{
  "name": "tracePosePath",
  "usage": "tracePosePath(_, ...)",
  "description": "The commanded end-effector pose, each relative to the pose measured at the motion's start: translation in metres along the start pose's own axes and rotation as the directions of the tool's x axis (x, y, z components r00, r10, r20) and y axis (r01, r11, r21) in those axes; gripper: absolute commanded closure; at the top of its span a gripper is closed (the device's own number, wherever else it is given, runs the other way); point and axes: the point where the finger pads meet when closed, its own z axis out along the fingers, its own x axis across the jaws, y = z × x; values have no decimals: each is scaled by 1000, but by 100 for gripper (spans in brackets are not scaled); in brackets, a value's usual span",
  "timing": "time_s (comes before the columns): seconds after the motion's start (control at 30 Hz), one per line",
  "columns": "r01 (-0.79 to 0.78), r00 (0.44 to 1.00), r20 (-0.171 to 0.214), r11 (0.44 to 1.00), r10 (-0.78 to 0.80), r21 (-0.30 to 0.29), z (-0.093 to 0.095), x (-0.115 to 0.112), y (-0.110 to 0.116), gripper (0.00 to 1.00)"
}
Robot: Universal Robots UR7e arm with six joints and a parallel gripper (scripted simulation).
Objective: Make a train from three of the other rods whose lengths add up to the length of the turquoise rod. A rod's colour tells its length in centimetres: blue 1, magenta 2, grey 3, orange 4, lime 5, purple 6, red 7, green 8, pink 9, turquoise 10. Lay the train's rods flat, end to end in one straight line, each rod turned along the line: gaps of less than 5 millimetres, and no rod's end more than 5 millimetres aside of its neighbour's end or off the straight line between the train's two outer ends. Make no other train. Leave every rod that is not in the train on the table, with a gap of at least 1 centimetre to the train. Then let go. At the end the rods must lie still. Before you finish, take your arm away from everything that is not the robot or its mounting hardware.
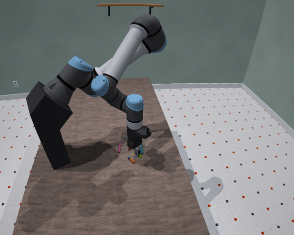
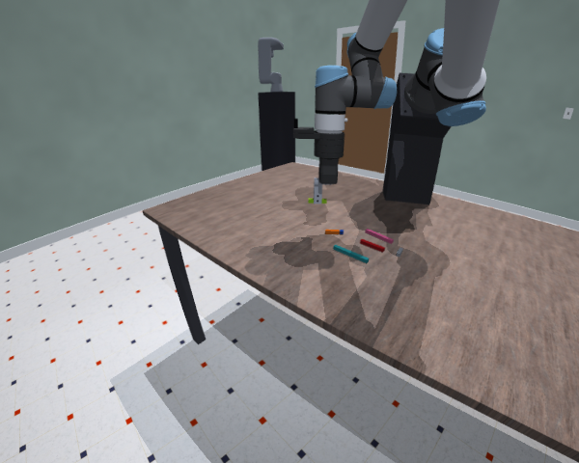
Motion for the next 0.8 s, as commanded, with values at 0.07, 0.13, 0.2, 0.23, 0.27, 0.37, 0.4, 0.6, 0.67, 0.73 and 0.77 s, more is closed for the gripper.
tracePosePath(0.07,0,1000,0,1000,0,1,11,0,0,76)
tracePosePath(0.13,0,1000,0,1000,0,1,17,0,0,76)
tracePosePath(0.2,0,1000,0,1000,0,1,24,0,0,76)
tracePosePath(0.23,0,1000,0,1000,0,1,28,0,0,76)
tracePosePath(0.27,0,1000,0,1000,0,1,32,0,0,76)
tracePosePath(0.37,0,1000,0,1000,0,1,43,0,0,76)
tracePosePath(0.4,0,1000,0,1000,0,1,47,0,0,76)
tracePosePath(0.6,0,1000,0,1000,0,1,62,0,0,76)
tracePosePath(0.67,0,1000,0,1000,0,1,68,0,0,76)
tracePosePath(0.73,0,1000,0,1000,0,1,74,0,0,76)
tracePosePath(0.77,0,1000,0,1000,0,1,76,0,0,76)
